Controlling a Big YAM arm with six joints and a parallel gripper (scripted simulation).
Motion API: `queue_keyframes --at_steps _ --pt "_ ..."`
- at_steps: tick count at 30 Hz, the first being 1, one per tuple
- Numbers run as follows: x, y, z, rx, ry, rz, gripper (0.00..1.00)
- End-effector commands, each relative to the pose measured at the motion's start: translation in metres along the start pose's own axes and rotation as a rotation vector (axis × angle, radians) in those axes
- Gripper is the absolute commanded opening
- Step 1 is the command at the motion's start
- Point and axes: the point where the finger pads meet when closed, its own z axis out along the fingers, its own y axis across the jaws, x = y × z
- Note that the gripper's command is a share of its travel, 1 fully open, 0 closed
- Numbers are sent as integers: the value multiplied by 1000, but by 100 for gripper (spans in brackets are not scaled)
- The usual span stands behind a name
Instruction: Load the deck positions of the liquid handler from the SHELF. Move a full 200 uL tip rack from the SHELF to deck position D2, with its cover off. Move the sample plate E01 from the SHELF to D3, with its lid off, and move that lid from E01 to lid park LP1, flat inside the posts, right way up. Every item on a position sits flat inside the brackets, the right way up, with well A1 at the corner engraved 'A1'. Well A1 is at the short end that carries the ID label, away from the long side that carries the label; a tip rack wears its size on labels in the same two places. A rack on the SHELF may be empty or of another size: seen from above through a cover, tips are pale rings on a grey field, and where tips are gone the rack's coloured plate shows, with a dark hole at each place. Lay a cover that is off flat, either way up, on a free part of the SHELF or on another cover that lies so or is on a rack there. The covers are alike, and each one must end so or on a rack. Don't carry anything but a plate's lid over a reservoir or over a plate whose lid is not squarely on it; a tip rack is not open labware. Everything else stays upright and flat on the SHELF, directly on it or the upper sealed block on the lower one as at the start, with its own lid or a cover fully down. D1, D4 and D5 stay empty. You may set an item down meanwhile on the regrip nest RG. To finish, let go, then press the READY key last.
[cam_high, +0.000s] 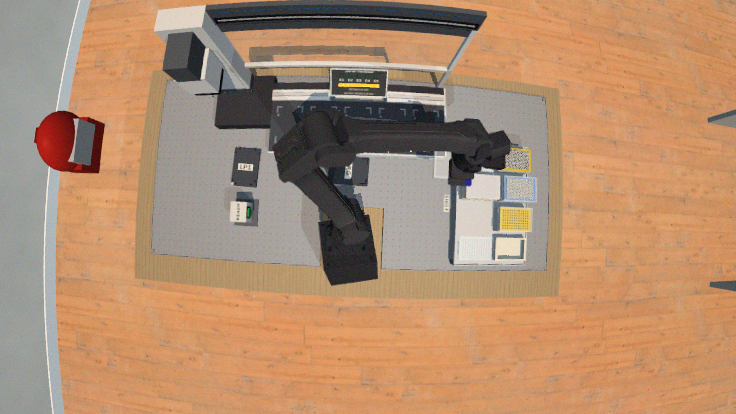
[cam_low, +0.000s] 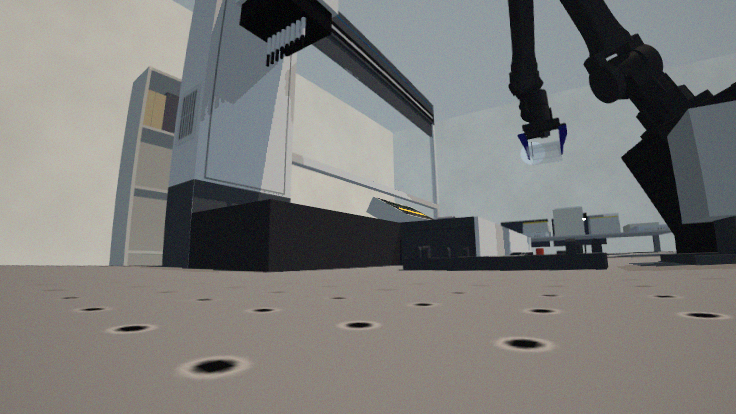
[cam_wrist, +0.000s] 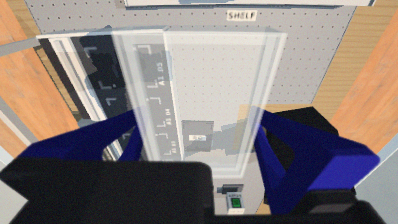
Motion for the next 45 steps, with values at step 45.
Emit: queue_keyframes --at_steps 45 --pt "-37 -146 -16 0 -62 -45 0"
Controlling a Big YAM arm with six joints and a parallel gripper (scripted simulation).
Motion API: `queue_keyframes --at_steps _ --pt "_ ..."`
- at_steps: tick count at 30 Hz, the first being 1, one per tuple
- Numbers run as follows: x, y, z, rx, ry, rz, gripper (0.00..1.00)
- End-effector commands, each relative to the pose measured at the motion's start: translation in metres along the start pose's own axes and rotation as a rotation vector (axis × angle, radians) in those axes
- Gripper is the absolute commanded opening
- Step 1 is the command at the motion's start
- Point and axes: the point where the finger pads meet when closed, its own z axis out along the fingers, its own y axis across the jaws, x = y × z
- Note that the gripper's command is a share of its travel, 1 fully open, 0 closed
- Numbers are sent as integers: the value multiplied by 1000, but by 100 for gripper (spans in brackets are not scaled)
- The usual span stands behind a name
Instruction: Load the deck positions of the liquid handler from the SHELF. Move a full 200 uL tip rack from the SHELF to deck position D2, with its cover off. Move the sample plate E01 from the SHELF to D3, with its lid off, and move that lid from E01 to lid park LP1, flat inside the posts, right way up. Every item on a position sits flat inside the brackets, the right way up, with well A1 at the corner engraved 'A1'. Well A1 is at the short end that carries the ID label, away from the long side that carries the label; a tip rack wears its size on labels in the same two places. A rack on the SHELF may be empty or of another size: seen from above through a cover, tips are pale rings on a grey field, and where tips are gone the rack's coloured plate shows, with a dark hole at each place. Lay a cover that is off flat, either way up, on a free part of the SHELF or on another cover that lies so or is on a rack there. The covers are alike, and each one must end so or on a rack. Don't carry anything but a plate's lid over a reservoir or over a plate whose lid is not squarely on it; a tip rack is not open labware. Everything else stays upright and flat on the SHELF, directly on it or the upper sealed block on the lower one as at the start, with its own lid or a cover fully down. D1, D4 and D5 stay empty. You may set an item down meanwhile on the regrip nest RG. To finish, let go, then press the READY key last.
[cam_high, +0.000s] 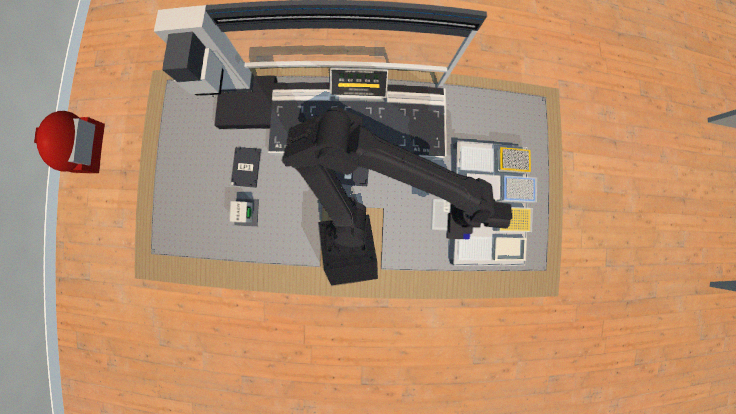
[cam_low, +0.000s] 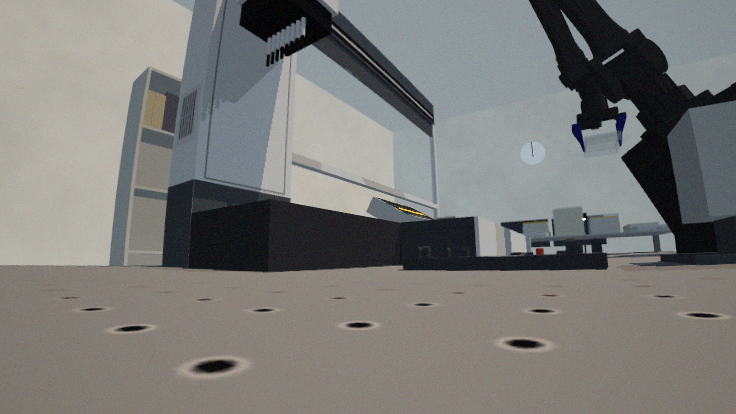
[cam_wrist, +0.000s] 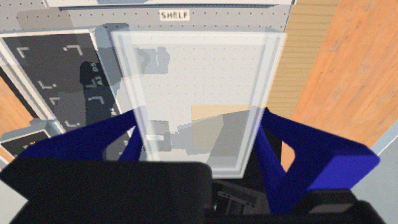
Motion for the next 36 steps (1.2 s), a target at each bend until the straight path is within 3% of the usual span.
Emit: queue_keyframes --at_steps 1,9,11,12,19,26,28,29,32,34,35,36 --pt "-40 1 -18 1 -67 -32 0" --pt "-77 7 -15 0 -51 -28 0" --pt "-77 7 -15 0 -51 -28 0" --pt "-83 4 -23 -1 -69 -18 0" --pt "-114 7 -15 -1 -38 -17 0" --pt "-149 7 -16 -1 -39 -16 0" --pt "-149 7 -16 -1 -39 -16 0" --pt "-154 9 -24 -1 -58 -24 0" --pt "-169 7 -16 -2 -40 -15 0" --pt "-171 6 -17 -1 -49 -20 0" --pt "-171 13 -33 0 -84 -35 0" --pt "-168 12 -30 0 -76 -31 0"
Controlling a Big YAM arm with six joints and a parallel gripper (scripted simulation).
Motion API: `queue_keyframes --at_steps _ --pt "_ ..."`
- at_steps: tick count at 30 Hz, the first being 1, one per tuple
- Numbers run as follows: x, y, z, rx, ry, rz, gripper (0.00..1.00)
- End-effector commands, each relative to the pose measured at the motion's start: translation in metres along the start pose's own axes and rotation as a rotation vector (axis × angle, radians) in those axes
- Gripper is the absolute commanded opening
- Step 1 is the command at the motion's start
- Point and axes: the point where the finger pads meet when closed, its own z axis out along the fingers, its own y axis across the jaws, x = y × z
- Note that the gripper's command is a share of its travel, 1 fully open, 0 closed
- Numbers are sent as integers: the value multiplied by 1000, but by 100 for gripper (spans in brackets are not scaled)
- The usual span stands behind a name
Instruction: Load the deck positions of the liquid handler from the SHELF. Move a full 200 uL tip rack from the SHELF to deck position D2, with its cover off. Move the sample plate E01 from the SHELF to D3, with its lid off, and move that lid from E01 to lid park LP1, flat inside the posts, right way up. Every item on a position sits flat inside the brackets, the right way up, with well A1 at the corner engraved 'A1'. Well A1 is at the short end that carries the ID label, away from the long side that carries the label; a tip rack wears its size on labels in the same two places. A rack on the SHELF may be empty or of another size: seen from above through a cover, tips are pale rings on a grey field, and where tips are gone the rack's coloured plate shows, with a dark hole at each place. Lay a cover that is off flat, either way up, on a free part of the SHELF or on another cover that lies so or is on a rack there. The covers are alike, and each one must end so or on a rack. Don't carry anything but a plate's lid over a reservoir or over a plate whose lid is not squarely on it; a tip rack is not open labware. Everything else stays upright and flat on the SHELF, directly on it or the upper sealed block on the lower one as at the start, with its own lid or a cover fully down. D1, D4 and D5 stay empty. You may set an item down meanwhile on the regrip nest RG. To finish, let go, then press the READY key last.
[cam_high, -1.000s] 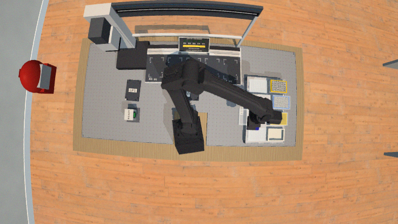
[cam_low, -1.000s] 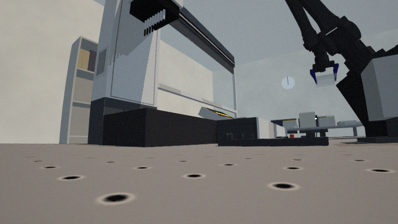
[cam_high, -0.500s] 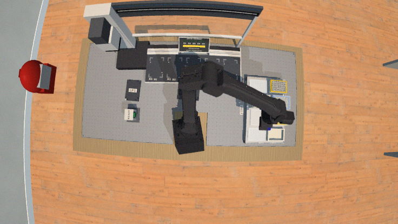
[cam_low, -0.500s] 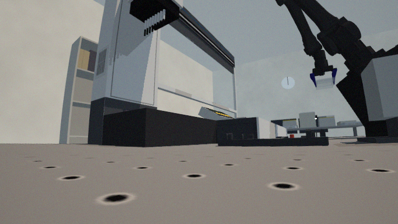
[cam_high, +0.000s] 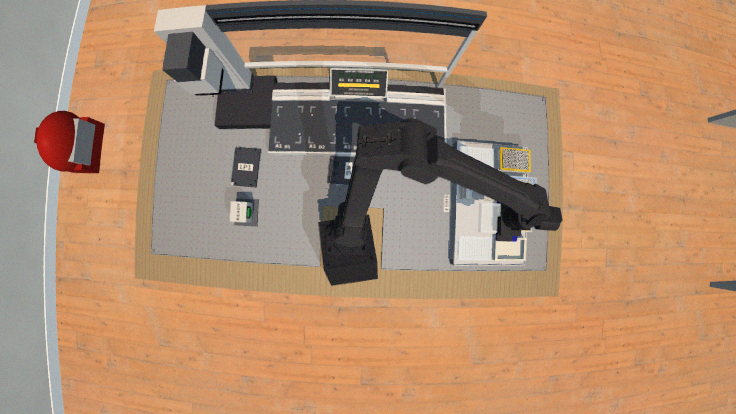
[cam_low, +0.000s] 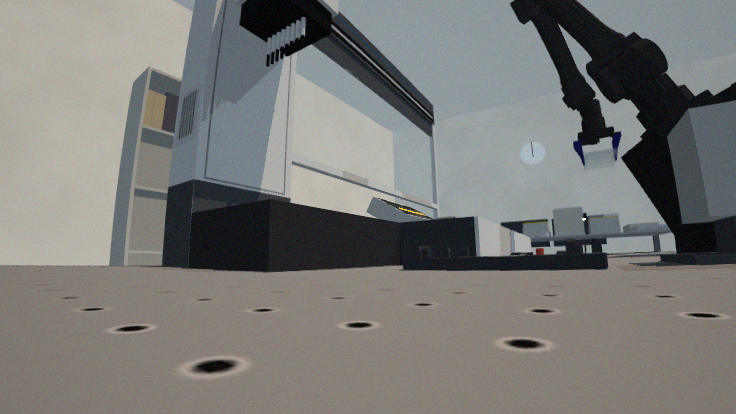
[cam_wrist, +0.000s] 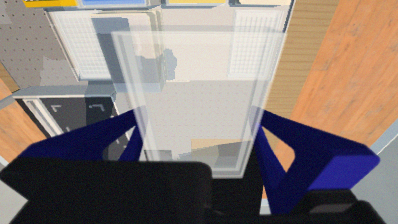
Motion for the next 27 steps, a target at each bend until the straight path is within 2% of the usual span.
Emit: queue_keyframes --at_steps 1,3,4,27 --pt "-17 13 -30 -1 -73 -23 0" --pt "-17 13 -30 -1 -73 -23 0" --pt "-14 6 -20 0 -51 -15 0" --pt "-14 7 -20 0 -51 -15 0"
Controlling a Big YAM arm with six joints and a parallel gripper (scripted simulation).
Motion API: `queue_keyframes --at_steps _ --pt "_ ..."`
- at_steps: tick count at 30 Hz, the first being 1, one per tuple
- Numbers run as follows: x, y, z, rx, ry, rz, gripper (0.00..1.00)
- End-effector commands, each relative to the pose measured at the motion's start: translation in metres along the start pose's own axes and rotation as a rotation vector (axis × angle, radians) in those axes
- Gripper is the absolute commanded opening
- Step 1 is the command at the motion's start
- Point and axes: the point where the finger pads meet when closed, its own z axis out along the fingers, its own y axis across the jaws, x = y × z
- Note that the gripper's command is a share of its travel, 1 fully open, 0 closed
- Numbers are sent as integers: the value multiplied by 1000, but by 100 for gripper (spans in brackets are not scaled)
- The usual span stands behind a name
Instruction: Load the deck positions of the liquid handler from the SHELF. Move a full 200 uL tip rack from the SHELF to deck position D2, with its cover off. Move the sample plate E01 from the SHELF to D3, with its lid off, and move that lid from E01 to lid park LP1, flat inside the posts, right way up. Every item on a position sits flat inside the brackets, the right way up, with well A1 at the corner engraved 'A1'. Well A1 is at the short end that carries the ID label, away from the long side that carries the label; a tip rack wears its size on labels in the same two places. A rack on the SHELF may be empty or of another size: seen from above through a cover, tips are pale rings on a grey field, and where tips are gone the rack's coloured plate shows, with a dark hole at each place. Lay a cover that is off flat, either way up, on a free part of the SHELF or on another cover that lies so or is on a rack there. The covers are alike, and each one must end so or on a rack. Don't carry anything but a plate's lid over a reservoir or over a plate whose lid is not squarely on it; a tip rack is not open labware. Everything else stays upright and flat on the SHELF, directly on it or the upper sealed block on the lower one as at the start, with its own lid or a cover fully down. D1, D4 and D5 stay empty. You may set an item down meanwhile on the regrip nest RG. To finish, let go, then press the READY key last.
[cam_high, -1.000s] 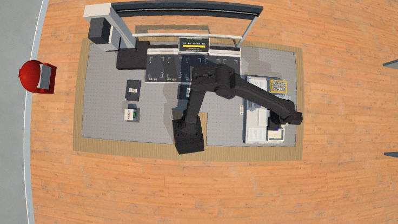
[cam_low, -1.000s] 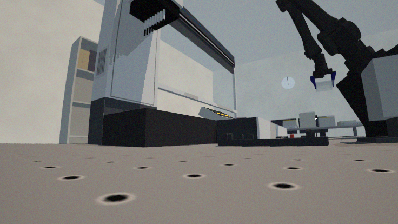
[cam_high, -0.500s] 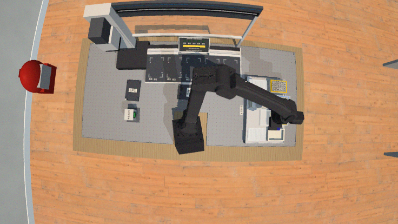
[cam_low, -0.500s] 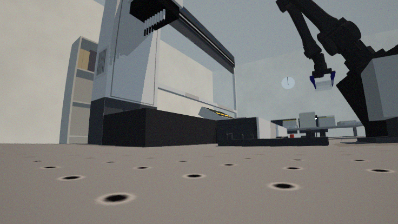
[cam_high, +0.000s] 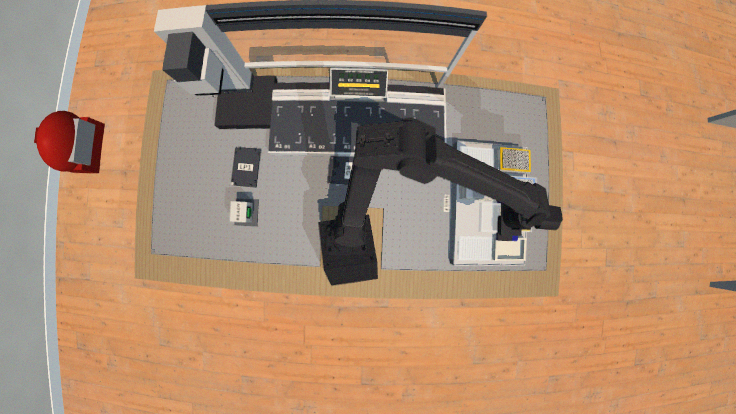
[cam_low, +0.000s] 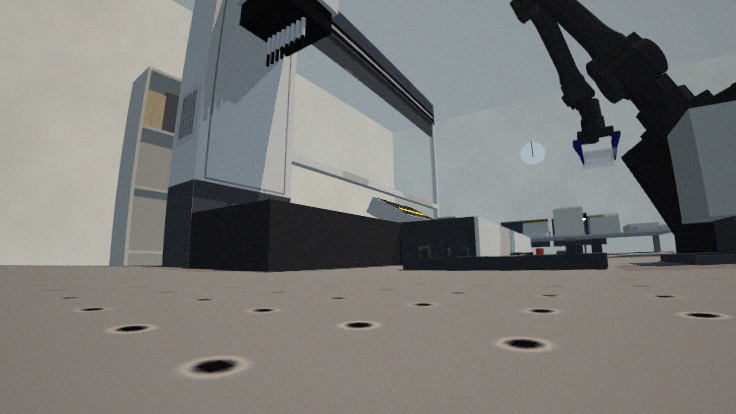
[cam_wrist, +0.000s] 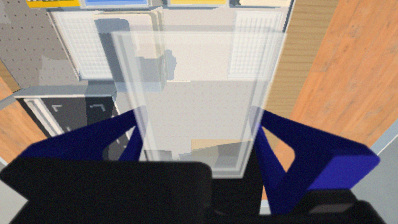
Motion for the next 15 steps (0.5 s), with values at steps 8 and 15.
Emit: queue_keyframes --at_steps 8,15 --pt "-14 5 -16 0 -45 -12 0" --pt "-14 5 -16 0 -45 -12 0"
